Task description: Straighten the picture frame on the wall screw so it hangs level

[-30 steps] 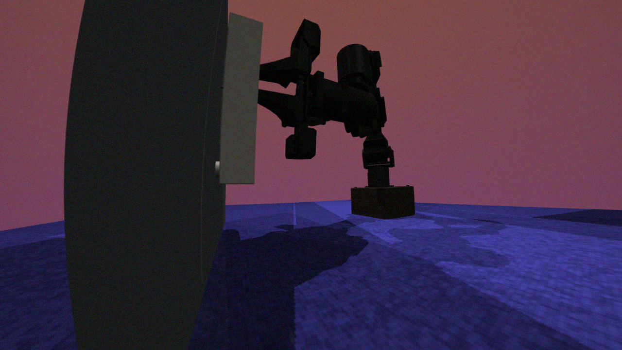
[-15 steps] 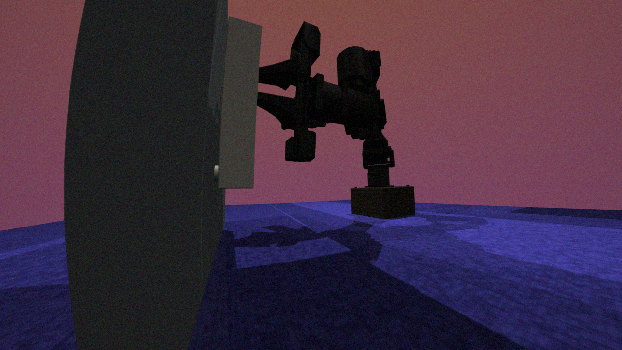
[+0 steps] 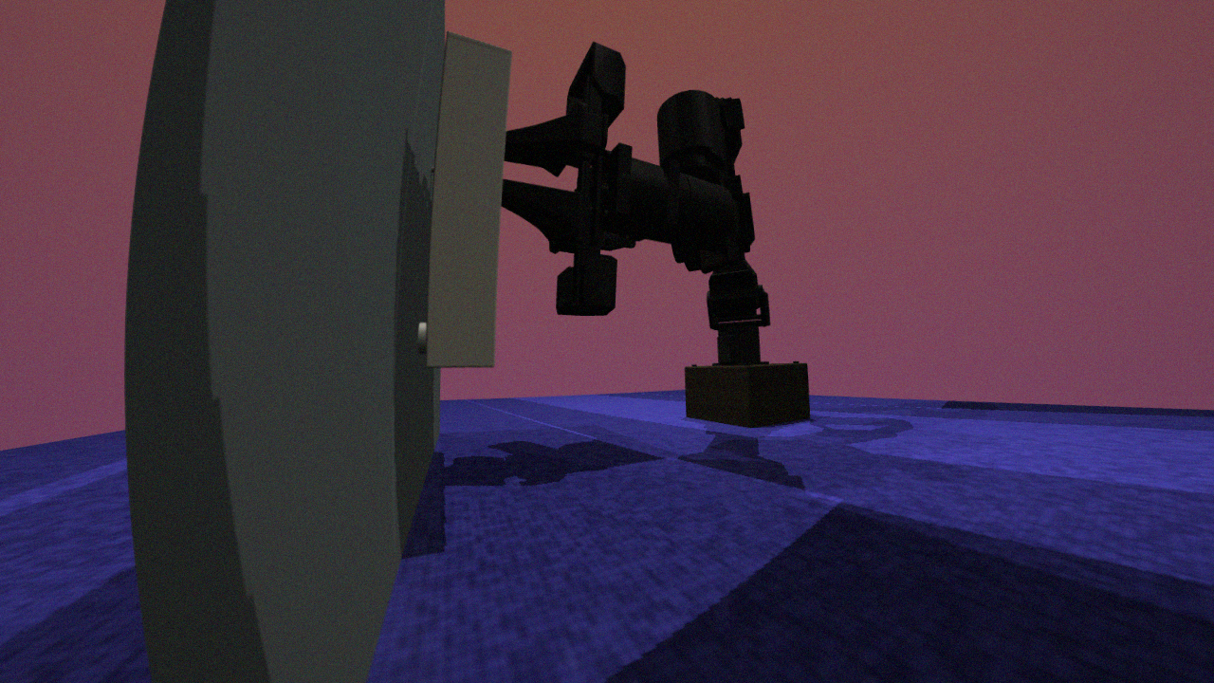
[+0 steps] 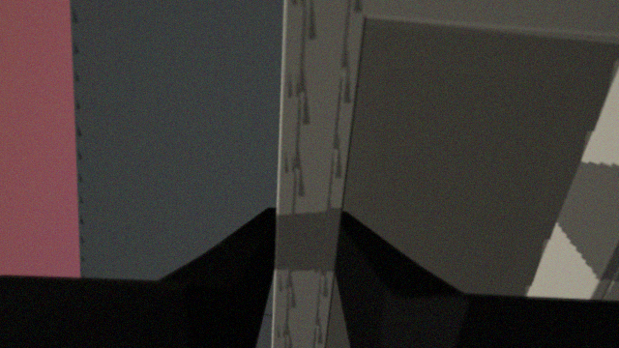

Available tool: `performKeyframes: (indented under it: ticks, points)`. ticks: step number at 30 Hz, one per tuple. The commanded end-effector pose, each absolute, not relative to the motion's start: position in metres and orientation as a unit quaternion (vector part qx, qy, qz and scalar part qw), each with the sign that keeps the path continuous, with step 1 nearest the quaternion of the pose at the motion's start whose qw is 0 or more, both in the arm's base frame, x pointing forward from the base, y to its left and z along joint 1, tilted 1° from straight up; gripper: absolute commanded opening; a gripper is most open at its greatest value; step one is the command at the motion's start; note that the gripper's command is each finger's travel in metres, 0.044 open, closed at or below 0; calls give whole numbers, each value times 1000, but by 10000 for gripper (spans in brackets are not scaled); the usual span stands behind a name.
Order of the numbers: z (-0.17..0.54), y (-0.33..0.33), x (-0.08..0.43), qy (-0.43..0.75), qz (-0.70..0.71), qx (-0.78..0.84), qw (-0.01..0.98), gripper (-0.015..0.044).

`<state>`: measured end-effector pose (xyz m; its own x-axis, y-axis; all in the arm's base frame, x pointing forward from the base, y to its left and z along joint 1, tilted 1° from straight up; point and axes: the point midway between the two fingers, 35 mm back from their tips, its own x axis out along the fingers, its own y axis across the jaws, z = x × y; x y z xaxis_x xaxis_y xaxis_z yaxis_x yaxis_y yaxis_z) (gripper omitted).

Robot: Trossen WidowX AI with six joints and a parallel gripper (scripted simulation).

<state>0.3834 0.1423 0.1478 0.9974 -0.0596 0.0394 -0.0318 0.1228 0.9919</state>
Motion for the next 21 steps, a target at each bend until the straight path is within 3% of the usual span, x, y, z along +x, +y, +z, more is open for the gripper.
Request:
performKeyframes:
  ticks: [1, 21]
  points:
    - [148, 142, 383, -35, -9, 664, 747, 0]
    - [149, 142, 383, -35, -7, 713, 700, 0]
